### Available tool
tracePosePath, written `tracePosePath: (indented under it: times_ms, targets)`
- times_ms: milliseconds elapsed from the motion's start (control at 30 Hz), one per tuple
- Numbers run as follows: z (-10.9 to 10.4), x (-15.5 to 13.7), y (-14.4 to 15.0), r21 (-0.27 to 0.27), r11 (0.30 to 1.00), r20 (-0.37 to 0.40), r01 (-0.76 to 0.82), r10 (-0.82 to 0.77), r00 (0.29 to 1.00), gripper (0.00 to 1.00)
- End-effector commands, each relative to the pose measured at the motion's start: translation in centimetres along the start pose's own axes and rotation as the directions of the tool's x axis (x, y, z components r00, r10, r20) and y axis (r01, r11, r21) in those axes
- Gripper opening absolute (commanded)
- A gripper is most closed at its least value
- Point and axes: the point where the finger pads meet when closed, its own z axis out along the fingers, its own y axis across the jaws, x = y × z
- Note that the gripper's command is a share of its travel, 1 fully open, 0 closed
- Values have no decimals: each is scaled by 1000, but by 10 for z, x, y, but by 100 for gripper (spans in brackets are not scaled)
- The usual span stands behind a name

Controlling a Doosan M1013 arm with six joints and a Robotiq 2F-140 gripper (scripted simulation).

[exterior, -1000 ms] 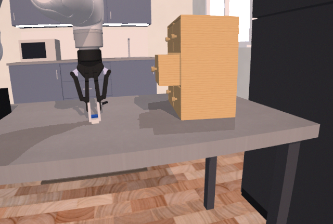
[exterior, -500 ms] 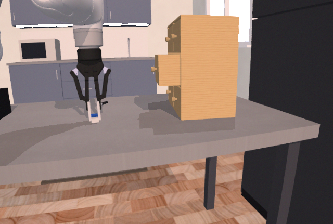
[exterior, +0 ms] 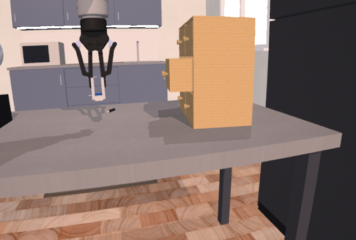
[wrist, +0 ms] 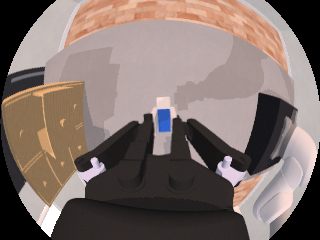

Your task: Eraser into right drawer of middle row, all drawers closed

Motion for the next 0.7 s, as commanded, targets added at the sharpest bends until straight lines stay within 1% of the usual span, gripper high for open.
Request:
tracePosePath:
  times_ms: [0, 133, 200, 300, 400, 500, 533, 600, 667]
  targets:
    - [-3, 0, 0, 0, 1000, 0, 0, 0, 1000, 11]
    - [-3, 0, 0, 0, 1000, 0, 1, -1, 1000, 11]
    - [-3, -1, -2, 0, 1000, 0, 27, -27, 1000, 11]
    - [-3, -5, -12, 0, 986, 0, 170, -170, 986, 11]
    - [-3, -14, -31, -1, 919, -1, 394, -394, 919, 11]
    - [-3, -21, -46, -3, 844, -4, 537, -537, 844, 11]
    - [-3, -21, -46, -2, 812, -2, 583, -583, 812, 11]
    - [-3, -30, -61, -6, 742, -7, 671, -671, 742, 11]
    - [-3, -30, -61, -6, 742, -7, 671, -671, 742, 11]
